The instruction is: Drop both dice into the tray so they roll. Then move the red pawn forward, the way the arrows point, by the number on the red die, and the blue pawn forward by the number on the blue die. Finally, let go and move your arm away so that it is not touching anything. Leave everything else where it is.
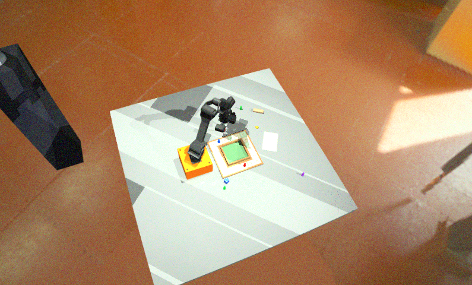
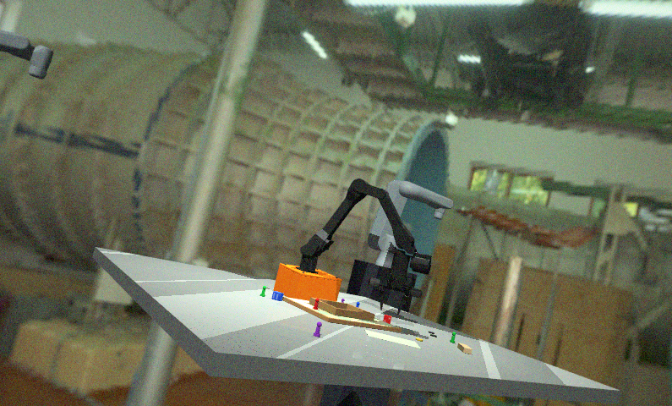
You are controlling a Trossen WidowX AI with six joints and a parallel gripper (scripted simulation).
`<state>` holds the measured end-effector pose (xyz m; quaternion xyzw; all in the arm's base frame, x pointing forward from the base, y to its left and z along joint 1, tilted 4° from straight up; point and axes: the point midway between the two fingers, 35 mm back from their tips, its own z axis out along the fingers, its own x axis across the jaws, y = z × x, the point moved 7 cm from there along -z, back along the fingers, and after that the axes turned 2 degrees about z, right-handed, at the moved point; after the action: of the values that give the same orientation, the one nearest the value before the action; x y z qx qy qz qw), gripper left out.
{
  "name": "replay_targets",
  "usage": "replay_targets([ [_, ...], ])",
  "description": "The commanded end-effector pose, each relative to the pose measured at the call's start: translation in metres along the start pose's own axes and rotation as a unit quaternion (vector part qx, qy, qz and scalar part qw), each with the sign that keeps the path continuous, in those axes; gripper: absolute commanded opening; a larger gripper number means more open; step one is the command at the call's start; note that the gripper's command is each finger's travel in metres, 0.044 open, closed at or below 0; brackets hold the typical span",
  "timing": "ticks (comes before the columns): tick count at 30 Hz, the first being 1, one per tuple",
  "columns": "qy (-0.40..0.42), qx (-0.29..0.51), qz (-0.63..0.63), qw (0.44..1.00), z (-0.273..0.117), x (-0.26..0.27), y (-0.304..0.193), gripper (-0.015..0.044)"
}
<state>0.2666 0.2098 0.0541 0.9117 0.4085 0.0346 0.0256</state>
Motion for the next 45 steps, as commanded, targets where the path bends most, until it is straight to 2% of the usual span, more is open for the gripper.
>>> replay_targets([
  [1, -0.004, 0.003, -0.002, 1.0, 0.009, -0.002, -0.001, 0.0275],
  [15, -0.004, 0.003, -0.002, 1.0, 0.029, -0.002, -0.001, 0.0275],
  [22, -0.004, 0.003, -0.002, 1.0, 0.029, -0.002, -0.001, 0.0091],
  [28, -0.004, 0.003, -0.002, 1.0, 0.029, -0.002, -0.001, 0.0051],
  [30, -0.004, 0.003, -0.002, 1.0, 0.028, -0.002, -0.001, 0.0],
  [45, -0.003, 0.004, -0.003, 1.0, -0.089, 0.001, -0.009, 0.0],
])
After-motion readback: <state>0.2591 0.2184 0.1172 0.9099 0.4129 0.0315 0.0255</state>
